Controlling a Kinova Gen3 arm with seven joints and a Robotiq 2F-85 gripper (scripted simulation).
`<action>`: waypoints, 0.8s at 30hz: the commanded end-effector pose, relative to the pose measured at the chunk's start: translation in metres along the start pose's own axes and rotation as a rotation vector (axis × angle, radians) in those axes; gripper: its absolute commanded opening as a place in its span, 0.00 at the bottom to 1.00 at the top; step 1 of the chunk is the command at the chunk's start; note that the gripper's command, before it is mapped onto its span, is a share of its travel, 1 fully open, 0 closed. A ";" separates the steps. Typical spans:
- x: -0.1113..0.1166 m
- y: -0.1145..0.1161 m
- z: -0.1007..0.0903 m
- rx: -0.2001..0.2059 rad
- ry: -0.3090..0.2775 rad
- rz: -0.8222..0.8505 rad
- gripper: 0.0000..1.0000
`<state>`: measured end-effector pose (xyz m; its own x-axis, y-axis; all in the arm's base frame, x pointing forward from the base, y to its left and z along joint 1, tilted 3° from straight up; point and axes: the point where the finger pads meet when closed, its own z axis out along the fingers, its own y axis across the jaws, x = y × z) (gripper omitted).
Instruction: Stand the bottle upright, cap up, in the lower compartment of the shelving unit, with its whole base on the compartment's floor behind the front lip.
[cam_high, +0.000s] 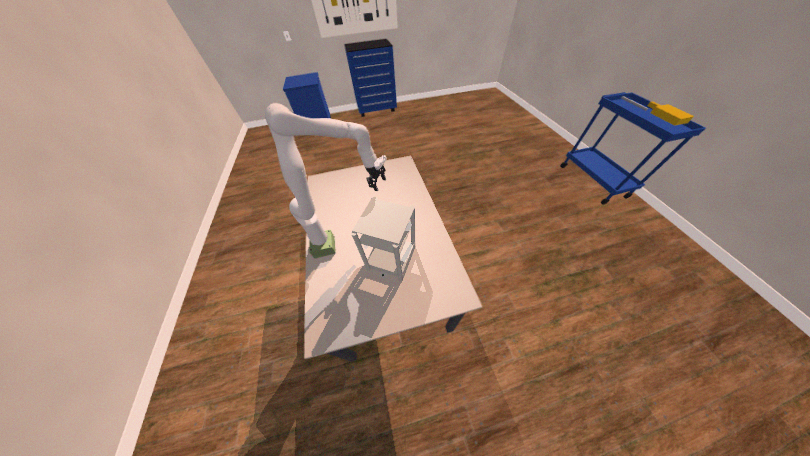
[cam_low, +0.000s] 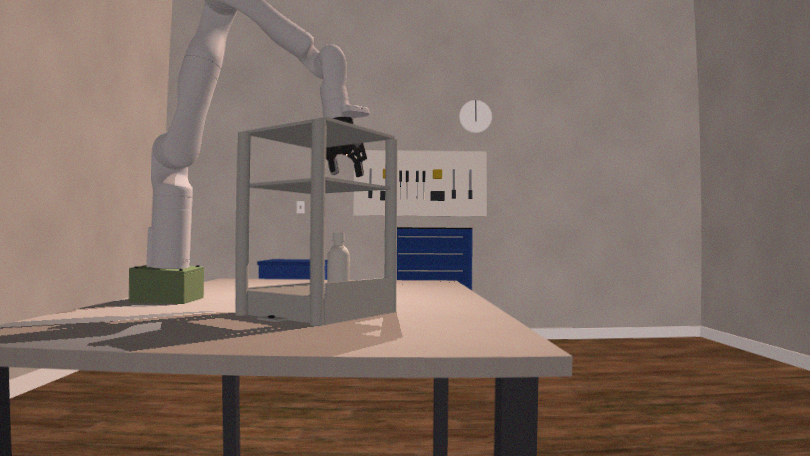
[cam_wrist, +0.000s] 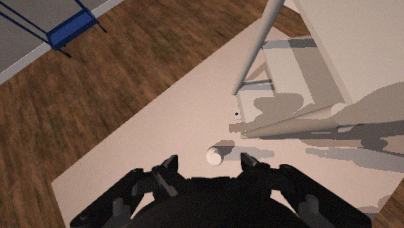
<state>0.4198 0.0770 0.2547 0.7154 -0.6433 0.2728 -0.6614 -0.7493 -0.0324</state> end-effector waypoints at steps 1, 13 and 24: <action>0.001 0.001 0.000 -0.002 -0.009 0.000 1.00; -0.002 0.003 0.002 -0.005 -0.038 -0.011 1.00; -0.005 0.004 0.002 -0.007 -0.064 -0.021 1.00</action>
<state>0.4134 0.0782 0.2508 0.7448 -0.6331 0.2110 -0.6442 -0.7646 -0.0199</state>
